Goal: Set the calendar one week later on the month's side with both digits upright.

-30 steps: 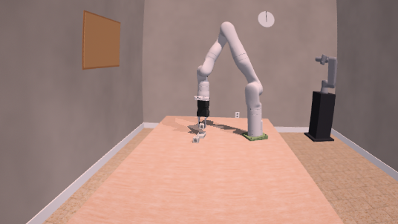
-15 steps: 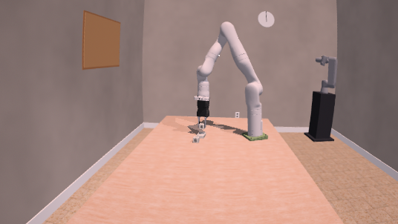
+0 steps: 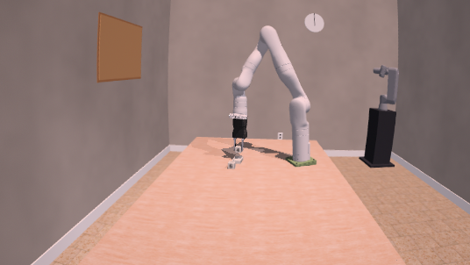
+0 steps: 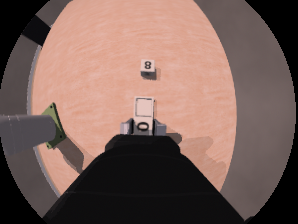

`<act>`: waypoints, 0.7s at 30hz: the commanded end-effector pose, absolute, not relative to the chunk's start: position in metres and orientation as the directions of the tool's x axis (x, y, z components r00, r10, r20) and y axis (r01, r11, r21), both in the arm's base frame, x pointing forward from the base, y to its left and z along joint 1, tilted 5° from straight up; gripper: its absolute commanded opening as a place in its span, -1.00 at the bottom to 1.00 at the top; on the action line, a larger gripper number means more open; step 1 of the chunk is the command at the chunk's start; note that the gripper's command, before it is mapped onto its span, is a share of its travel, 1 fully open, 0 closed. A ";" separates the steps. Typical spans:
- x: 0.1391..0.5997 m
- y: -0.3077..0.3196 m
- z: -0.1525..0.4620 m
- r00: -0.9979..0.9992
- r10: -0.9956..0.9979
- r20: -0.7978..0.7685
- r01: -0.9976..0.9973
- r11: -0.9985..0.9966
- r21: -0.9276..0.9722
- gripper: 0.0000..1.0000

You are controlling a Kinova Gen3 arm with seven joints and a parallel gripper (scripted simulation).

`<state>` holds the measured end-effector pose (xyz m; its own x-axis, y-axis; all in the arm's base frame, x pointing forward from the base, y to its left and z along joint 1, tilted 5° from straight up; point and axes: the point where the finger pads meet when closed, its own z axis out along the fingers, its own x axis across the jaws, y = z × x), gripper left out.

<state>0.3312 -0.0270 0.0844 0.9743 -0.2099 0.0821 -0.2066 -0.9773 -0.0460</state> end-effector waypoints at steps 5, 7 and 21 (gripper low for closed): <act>0.332 -0.027 0.085 0.974 -0.210 0.083 -0.207 -0.977 -0.046 0.20; 0.332 -0.027 0.085 0.974 -0.210 0.083 -0.207 -0.977 -0.046 0.20; 0.332 -0.027 0.081 0.974 -0.210 0.083 -0.207 -0.977 -0.046 0.20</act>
